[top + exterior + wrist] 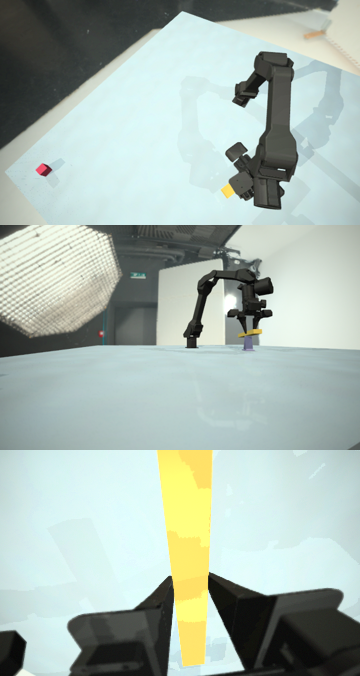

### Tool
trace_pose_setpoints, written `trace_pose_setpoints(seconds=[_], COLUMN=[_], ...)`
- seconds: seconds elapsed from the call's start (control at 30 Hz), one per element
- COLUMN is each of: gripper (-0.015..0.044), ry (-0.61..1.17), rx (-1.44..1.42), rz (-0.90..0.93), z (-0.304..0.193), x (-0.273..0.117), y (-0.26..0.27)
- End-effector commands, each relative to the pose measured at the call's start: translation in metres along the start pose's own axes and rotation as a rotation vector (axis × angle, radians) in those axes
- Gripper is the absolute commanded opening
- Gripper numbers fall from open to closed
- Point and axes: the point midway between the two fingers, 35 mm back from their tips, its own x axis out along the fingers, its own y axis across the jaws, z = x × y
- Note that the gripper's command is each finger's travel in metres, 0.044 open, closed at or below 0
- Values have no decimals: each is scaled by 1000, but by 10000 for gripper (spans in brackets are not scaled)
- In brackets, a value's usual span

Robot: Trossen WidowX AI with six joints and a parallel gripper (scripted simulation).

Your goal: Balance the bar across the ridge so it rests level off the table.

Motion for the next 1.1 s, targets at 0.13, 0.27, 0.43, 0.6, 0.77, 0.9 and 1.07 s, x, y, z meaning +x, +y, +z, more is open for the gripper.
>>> trace_pose_setpoints(seconds=[0.13,0.27,0.43,0.6,0.77,0.9,1.07], gripper=[0,0,0,0,0,0,0], ry=[-3,-3,-3,-3,-3,-3,-3], rx=[3,3,3,3,3,3,3], rz=[0,0,0,0,0,0,0], z=[0,0,0,0,1,1,1], x=[1,1,2,2,3,3,3], y=[0,0,0,0,0,0,0])
